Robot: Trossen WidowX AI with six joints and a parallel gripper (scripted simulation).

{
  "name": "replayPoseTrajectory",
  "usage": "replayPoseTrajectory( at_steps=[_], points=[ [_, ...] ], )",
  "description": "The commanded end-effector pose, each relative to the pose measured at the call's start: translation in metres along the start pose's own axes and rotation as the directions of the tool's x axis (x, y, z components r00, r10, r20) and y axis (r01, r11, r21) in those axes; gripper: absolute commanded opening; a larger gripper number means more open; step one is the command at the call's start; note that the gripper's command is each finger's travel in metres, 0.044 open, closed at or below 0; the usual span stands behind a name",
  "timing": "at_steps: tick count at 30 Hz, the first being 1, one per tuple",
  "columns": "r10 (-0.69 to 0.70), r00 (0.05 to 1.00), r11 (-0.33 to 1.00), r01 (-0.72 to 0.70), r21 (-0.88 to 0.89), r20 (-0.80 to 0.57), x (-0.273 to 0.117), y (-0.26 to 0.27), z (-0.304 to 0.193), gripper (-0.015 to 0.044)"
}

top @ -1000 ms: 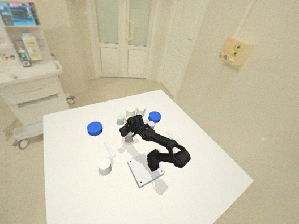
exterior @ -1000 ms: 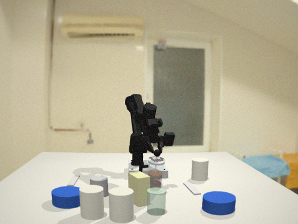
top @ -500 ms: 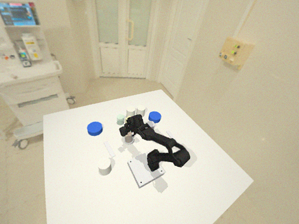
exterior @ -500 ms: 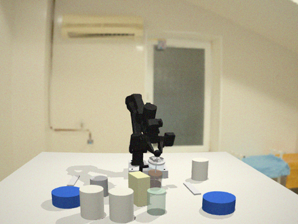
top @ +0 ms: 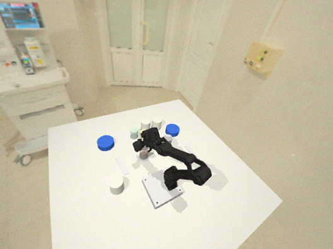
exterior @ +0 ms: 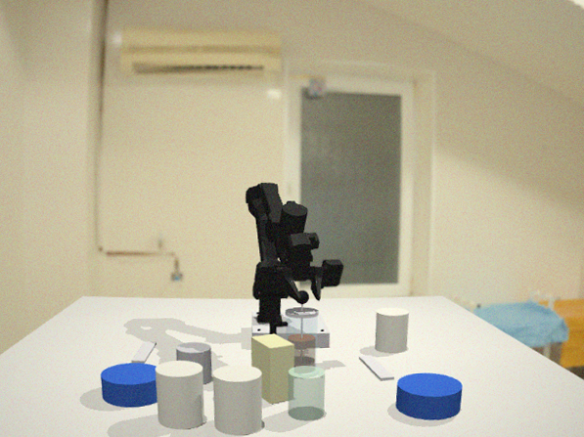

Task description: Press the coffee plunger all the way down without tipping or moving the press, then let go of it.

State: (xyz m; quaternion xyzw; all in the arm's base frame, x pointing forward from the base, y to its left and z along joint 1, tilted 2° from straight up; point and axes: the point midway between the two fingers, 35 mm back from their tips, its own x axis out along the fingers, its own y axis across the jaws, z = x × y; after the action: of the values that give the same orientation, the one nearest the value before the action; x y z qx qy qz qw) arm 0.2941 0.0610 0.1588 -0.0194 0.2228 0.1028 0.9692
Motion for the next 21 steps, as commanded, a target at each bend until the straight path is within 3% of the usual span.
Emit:
replayPoseTrajectory(
  at_steps=[1,7,13,21],
  points=[
    [0.000,1.000,1.000,0.000,0.000,-0.001,0.000,0.000,0.000,0.0274],
    [0.000,1.000,1.000,0.000,0.000,-0.001,0.000,0.000,0.000,0.0432],
    [0.000,1.000,1.000,0.000,0.000,-0.004,-0.009,0.000,0.009,0.0440],
    [0.000,1.000,1.000,0.000,0.004,-0.027,-0.077,-0.001,0.046,0.0440]
  ],
)
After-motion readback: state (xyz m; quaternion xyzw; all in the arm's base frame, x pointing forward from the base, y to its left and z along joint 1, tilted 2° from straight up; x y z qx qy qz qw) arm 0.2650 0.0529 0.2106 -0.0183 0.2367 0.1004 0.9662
